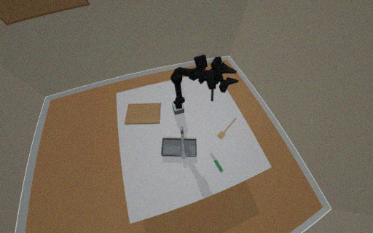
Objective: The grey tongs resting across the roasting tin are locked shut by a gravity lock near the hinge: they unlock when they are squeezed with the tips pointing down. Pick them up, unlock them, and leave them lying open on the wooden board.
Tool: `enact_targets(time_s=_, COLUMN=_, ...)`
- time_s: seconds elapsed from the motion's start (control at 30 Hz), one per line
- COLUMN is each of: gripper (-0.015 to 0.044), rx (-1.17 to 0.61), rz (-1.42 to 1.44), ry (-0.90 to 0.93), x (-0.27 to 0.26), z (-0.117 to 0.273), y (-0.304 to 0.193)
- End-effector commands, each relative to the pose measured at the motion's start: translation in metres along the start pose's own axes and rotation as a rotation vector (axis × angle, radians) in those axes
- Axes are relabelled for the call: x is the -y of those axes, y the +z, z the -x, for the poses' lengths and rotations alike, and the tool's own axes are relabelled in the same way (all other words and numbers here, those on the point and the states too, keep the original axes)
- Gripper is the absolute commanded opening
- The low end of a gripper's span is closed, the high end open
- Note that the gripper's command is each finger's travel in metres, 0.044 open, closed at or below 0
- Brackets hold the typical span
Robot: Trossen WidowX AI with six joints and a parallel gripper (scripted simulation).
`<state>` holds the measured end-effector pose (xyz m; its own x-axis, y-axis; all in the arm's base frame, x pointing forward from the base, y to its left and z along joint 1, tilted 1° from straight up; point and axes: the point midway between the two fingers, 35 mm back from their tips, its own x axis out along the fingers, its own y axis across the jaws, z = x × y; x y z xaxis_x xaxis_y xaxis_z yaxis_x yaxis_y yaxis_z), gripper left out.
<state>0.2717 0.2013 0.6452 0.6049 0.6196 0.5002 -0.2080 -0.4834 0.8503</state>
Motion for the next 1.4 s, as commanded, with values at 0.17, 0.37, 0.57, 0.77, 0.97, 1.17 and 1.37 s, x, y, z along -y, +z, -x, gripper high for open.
enact_targets(time_s=0.17, gripper=0.0260, rx=0.146, rz=0.293, ry=-0.337, x=0.105, z=-0.004, y=0.099)
enact_targets(time_s=0.37, gripper=0.0260, rx=0.190, rz=0.478, ry=-0.608, x=0.175, z=0.023, y=0.172)
enact_targets(time_s=0.57, gripper=0.0260, rx=0.168, rz=0.603, ry=-0.910, x=0.242, z=0.073, y=0.240)
enact_targets(time_s=0.77, gripper=0.0260, rx=0.054, rz=0.659, ry=-1.203, x=0.302, z=0.146, y=0.293)
enact_targets(time_s=0.97, gripper=0.0260, rx=-0.149, rz=0.622, ry=-1.446, x=0.351, z=0.236, y=0.325)
enact_targets(time_s=1.17, gripper=0.0260, rx=-0.429, rz=0.486, ry=-1.568, x=0.386, z=0.336, y=0.329)
enact_targets(time_s=1.37, gripper=0.0260, rx=-0.594, rz=0.378, ry=-1.549, x=0.398, z=0.388, y=0.317)
